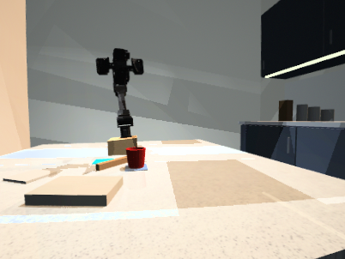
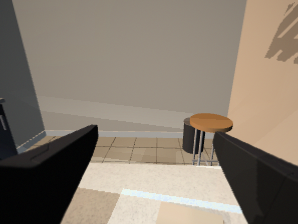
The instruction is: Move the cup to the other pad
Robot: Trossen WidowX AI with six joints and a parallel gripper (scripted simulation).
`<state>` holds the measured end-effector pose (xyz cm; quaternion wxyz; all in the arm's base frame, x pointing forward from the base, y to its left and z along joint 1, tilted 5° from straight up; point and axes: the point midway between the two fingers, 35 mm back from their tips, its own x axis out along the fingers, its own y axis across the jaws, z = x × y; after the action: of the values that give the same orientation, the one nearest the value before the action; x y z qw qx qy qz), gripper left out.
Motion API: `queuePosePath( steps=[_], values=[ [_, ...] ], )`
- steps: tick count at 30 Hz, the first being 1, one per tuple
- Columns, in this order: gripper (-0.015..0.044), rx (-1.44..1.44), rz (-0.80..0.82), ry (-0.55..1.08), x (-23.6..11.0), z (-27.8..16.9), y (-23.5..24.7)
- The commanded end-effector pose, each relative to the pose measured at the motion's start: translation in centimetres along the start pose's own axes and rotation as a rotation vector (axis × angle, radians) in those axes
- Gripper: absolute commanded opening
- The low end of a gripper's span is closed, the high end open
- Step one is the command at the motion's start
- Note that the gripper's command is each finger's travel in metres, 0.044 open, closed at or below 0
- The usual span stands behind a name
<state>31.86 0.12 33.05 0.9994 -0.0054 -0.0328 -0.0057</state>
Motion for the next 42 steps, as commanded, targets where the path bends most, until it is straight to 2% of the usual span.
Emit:
queuePosePath(
  steps=[1,6,10,14,19,24,25,42],
  values=[
    [0.0374,0.014,0.001,0.013,0.2,-0.2,0.0],
    [0.0243,0.368,-0.044,0.345,3.4,-6.5,1.1],
    [0.0148,0.665,-0.197,0.638,4.7,-12.6,2.1],
    [0.0148,0.914,-0.457,0.891,4.4,-18.4,3.0],
    [0.0148,1.091,-0.811,1.074,2.8,-23.3,3.7],
    [0.0148,1.178,-1.252,1.158,0.0,-27.3,3.8],
    [0.0148,1.181,-1.298,1.16,-0.3,-27.6,3.8],
    [0.0148,1.181,-1.311,1.16,-0.6,-28.1,3.5]
  ],
)
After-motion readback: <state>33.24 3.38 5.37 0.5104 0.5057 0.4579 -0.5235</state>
